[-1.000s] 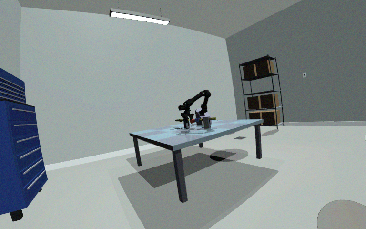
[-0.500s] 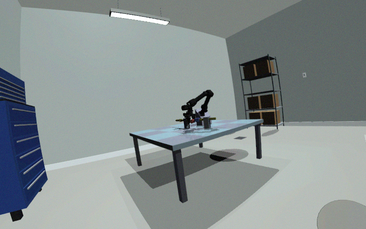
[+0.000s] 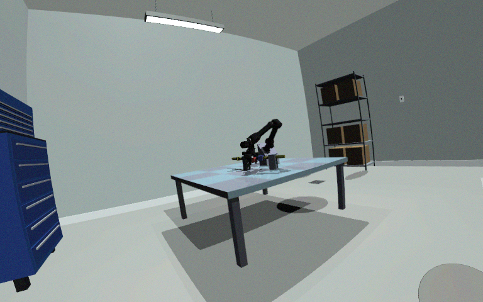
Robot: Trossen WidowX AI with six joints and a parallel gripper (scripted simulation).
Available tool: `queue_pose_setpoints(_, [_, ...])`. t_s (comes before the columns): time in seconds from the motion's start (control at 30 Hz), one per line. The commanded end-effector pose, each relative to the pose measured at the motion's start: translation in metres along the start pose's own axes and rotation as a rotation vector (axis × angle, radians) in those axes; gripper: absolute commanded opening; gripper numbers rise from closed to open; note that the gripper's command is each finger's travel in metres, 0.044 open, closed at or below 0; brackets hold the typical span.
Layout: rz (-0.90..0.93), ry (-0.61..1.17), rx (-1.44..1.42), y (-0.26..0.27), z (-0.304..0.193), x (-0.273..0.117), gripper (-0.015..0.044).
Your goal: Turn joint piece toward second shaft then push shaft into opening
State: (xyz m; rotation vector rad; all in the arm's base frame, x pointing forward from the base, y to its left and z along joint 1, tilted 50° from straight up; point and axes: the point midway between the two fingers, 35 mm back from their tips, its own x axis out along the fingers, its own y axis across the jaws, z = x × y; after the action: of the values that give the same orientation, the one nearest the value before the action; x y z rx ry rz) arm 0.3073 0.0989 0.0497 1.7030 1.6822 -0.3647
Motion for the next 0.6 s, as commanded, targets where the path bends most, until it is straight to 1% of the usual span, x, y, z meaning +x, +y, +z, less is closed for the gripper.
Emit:
queue_pose_setpoints(0.0, [-0.001,0.001,0.007,-0.0013,0.0003,0.0031,0.0414])
queue_pose_setpoints(0.3, [-0.001,0.001,0.007,-0.0013,0.0003,0.0031,0.0182])
queue_pose_setpoints(0.57, [-0.001,0.001,0.007,-0.0013,0.0003,0.0031,0.0182])
